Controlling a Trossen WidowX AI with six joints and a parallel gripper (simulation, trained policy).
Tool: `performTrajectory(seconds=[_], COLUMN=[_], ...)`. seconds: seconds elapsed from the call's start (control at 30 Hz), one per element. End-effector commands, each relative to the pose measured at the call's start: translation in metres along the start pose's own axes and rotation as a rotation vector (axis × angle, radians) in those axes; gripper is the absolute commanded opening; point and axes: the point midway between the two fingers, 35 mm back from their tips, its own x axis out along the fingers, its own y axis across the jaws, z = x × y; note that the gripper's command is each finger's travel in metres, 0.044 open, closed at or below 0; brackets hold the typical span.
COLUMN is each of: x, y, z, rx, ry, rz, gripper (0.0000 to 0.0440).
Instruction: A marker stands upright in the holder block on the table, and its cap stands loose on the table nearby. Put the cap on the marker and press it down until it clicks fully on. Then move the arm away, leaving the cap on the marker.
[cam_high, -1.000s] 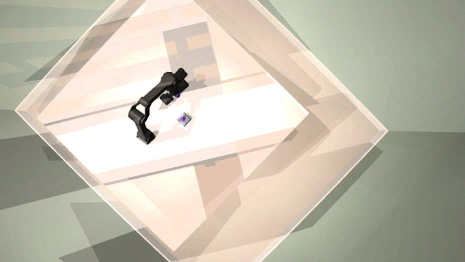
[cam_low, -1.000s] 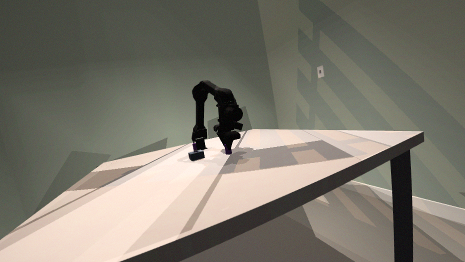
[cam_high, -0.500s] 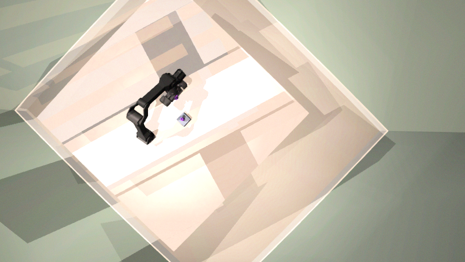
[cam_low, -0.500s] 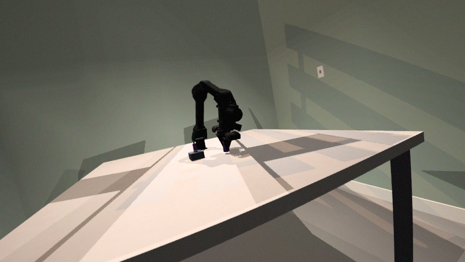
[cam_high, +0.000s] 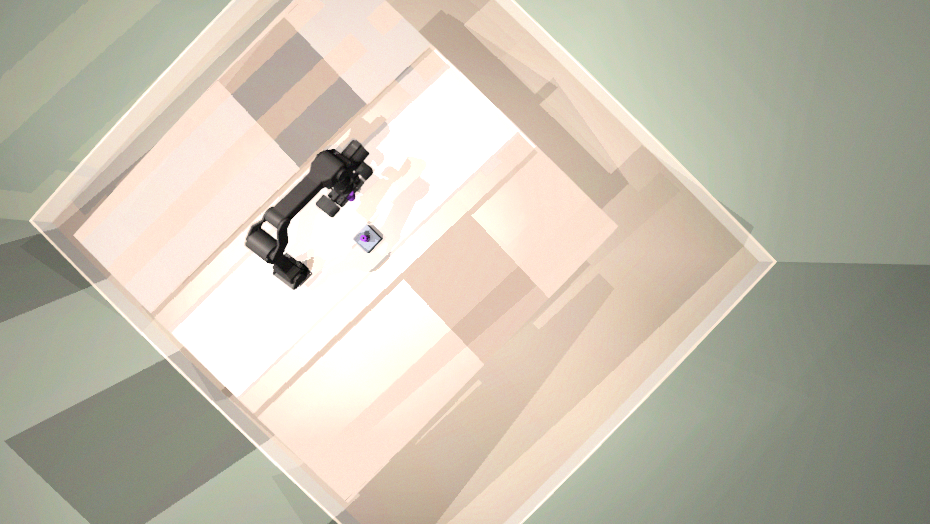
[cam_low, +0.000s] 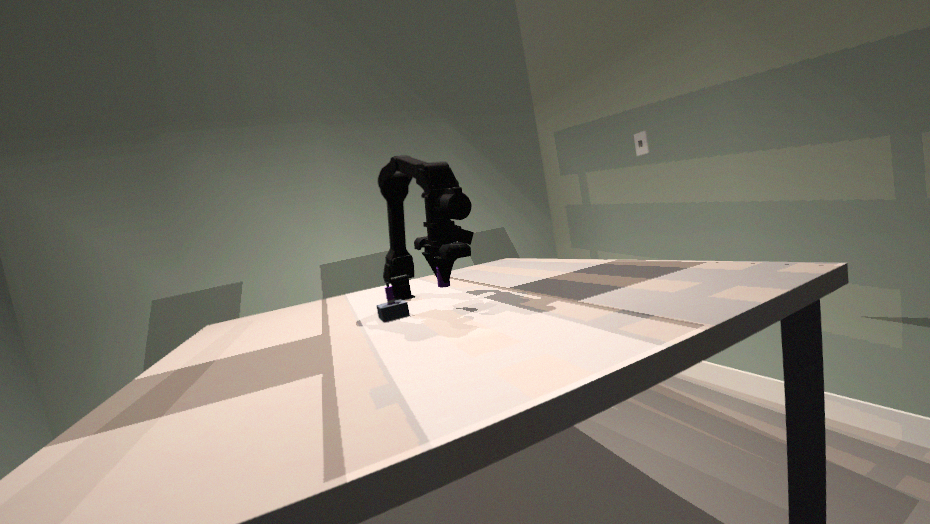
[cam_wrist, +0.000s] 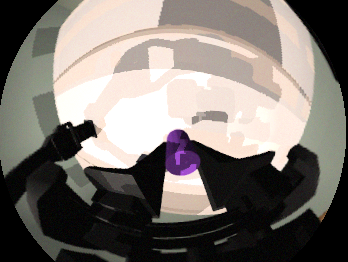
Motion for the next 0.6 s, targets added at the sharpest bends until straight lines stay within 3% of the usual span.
performTrajectory(seconds=[0.0, 0.57], x=[-0.017, -0.038], y=[0.007, 0.047], z=[-0.01, -0.057], rx=[0.005, 0.058], ry=[-0.003, -0.036], rz=[-0.025, -0.002], gripper=[0.0098, 0.0072])
